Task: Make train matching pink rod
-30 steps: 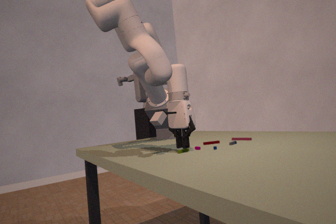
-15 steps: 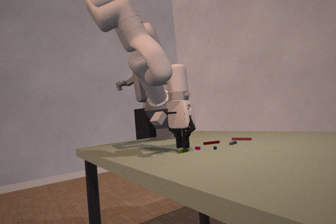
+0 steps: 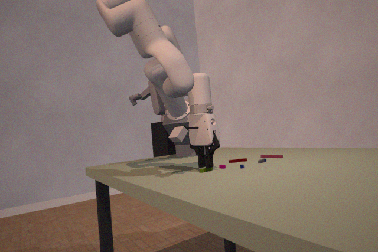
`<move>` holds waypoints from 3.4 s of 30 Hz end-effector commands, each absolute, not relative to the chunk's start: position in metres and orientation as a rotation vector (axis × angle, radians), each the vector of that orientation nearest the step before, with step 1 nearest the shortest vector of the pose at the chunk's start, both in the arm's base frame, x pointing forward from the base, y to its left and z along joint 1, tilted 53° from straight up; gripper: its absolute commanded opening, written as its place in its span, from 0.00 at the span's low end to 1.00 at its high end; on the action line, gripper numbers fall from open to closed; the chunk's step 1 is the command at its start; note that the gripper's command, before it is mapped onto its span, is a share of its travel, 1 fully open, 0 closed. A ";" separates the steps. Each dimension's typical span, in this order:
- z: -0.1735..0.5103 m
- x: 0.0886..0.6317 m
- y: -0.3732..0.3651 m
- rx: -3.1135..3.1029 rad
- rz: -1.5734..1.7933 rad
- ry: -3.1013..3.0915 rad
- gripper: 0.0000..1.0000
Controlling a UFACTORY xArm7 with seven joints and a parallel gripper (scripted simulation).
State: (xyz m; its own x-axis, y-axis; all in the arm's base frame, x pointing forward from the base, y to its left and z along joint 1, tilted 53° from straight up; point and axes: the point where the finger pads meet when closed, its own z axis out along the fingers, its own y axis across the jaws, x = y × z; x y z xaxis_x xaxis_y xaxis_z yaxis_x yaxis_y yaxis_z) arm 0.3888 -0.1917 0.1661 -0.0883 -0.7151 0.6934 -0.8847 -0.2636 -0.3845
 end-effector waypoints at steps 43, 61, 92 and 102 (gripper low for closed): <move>0.160 0.394 -0.198 1.978 1.278 -1.770 0.24; 0.160 0.394 -0.198 1.978 1.278 -1.770 0.04; 0.161 0.394 -0.197 1.978 1.278 -1.770 0.04; 0.180 0.380 -0.177 1.978 1.278 -1.770 0.04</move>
